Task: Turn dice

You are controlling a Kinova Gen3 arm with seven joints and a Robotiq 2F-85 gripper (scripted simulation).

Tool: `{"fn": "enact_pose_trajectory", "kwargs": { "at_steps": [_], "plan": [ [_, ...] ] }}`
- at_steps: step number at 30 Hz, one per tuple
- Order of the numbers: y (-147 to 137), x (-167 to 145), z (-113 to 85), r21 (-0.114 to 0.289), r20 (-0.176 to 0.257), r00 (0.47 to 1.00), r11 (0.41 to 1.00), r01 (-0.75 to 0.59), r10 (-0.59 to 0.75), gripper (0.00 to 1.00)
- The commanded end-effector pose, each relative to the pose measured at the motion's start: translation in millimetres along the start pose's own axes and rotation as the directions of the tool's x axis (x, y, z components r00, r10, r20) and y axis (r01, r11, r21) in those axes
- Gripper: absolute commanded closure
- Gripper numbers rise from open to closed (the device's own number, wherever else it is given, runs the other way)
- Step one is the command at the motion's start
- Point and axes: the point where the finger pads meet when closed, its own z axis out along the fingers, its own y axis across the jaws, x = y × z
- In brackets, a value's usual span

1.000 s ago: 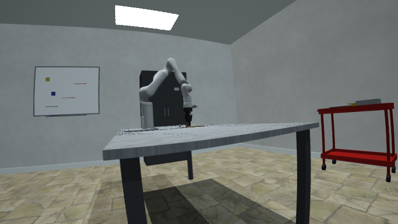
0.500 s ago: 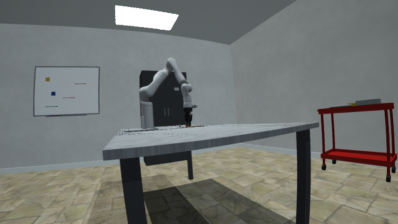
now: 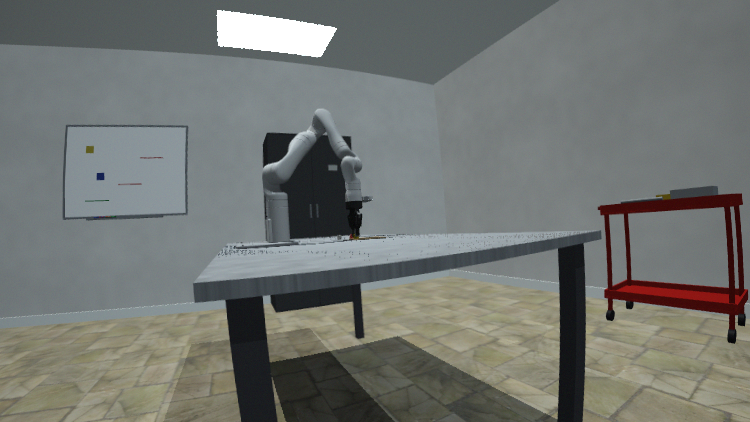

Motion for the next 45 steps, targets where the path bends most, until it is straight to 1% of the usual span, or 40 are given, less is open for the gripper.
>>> {"fn": "enact_pose_trajectory", "kwargs": {
  "at_steps": [1,4,14,16,21,25,26,45],
  "plan": [
    [-2,2,-7.0,0.002,-0.005,1.0,1.0,0.004,-0.004,0.65],
    [-2,1,-19.2,0.002,-0.005,1.0,1.0,0.004,-0.004,0.65],
    [-2,1,-69.7,0.002,-0.005,1.0,1.0,0.004,-0.004,0.65],
    [-2,1,-69.7,0.002,-0.005,1.0,1.0,0.004,-0.004,0.65],
    [-2,1,-82.9,0.002,-0.005,1.0,1.0,0.004,-0.004,0.65],
    [-2,1,-84.7,0.002,-0.005,1.0,1.0,0.004,-0.004,0.65],
    [-2,1,-84.7,0.002,-0.005,1.0,1.0,0.004,-0.004,0.0],
    [-2,1,-84.7,0.002,-0.005,1.0,1.0,0.004,-0.004,0.0]
  ]
}}
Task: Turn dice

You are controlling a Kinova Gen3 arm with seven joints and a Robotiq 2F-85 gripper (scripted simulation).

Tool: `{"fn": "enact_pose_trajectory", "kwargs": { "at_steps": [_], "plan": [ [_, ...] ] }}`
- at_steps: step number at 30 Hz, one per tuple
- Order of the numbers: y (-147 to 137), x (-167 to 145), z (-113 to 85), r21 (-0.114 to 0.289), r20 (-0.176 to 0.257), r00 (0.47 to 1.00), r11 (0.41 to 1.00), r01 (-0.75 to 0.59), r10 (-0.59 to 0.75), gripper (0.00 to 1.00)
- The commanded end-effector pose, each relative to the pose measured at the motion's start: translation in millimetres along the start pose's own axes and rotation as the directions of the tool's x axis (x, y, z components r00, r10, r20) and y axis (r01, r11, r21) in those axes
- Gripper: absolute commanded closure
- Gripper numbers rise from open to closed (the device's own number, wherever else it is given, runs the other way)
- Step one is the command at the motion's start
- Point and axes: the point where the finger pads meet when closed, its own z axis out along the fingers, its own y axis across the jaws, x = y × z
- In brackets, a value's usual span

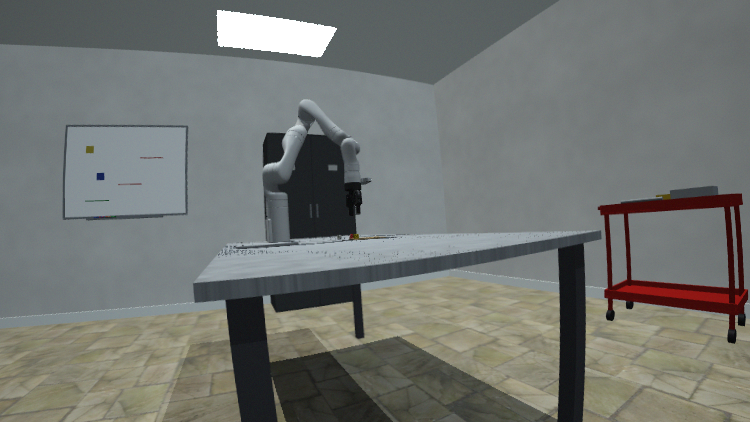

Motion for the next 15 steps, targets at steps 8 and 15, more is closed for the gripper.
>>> {"fn": "enact_pose_trajectory", "kwargs": {
  "at_steps": [8,15],
  "plan": [
    [-14,7,1.4,-0.002,0.002,0.994,0.994,0.113,-0.113,0.0],
    [-74,27,8.1,-0.004,0.008,0.857,0.857,0.516,-0.516,0.0]
  ]
}}
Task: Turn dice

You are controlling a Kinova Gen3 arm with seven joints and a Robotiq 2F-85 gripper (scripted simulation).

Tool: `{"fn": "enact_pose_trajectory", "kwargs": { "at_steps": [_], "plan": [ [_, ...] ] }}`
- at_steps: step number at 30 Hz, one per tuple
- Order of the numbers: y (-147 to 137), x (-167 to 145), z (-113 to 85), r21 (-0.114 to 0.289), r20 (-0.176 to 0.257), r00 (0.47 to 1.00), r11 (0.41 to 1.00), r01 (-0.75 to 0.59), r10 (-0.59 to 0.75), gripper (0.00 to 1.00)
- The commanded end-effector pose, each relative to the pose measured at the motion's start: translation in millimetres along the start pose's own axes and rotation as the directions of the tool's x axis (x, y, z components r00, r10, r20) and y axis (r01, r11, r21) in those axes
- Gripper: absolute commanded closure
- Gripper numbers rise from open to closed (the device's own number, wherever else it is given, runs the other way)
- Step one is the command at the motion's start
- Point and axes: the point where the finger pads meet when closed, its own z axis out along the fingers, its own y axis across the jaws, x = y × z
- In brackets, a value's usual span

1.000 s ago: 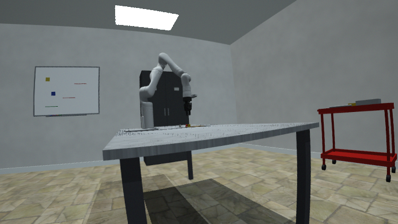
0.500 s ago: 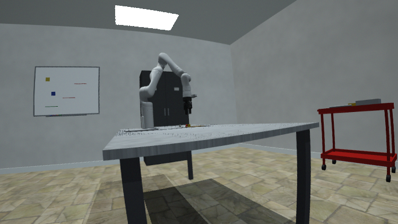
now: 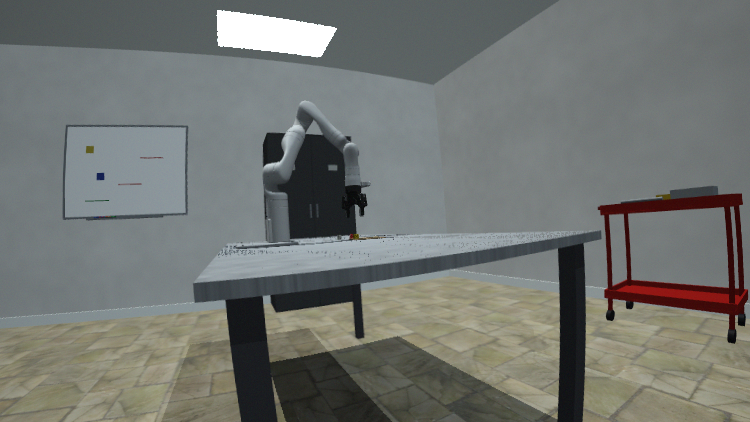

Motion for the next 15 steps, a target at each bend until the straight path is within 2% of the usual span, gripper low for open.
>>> {"fn": "enact_pose_trajectory", "kwargs": {
  "at_steps": [1,3,4,5,7,11,15],
  "plan": [
    [-17,17,1.5,-0.002,-0.005,0.994,0.994,0.114,-0.114,0.0],
    [-38,32,3.8,-0.003,-0.006,0.962,0.962,0.273,-0.273,0.0],
    [-39,32,3.8,-0.003,-0.006,0.961,0.961,0.276,-0.276,0.0],
    [-49,39,4.9,-0.003,-0.007,0.937,0.937,0.349,-0.349,0.0],
    [-49,39,4.9,-0.003,-0.007,0.937,0.937,0.349,-0.349,0.0],
    [-83,58,7.7,-0.005,-0.011,0.835,0.835,0.55,-0.55,0.0],
    [-93,63,8.5,-0.005,-0.014,0.796,0.796,0.605,-0.605,0.0]
  ]
}}
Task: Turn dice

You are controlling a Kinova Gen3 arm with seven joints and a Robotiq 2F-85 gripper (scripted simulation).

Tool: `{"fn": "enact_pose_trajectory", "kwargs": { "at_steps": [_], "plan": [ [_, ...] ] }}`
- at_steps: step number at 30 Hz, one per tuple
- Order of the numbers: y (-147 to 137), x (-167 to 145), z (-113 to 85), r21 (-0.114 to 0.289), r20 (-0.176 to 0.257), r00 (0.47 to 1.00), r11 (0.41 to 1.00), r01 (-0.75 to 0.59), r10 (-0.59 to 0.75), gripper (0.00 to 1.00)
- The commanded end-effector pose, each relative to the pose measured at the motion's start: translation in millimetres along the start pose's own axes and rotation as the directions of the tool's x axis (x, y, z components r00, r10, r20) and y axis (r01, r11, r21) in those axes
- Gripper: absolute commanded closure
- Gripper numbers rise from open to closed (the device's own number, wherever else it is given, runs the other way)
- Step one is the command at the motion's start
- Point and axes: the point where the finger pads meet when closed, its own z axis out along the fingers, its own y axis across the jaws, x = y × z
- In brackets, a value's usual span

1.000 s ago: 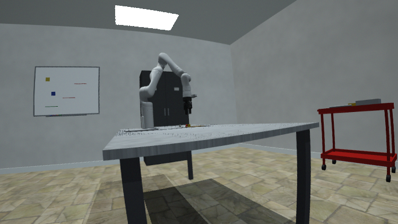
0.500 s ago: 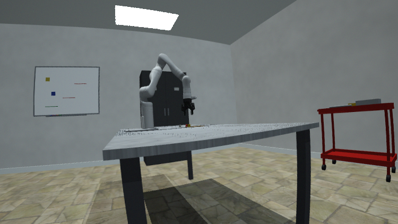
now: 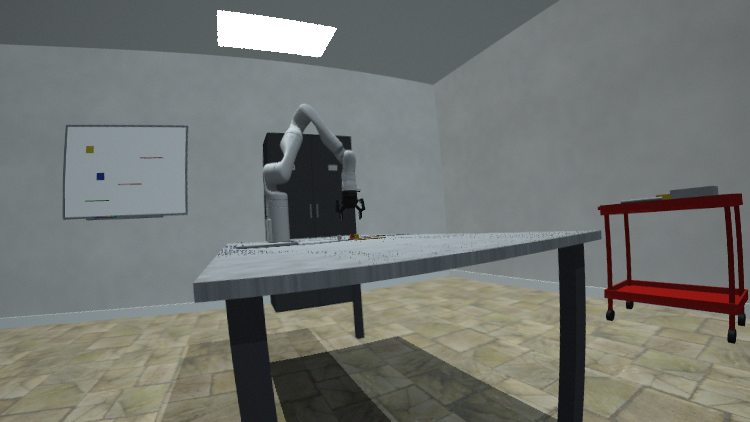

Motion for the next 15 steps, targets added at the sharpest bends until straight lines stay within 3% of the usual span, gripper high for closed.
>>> {"fn": "enact_pose_trajectory", "kwargs": {
  "at_steps": [1,2,15],
  "plan": [
    [-1.5,5.9,0.1,-0.003,-0.002,1.0,1.0,0.021,-0.021,0.0],
    [-1.5,5.9,0.1,-0.003,-0.002,1.0,1.0,0.021,-0.021,0.65],
    [-1.5,5.9,0.1,-0.003,-0.002,1.0,1.0,0.021,-0.021,0.65]
  ]
}}
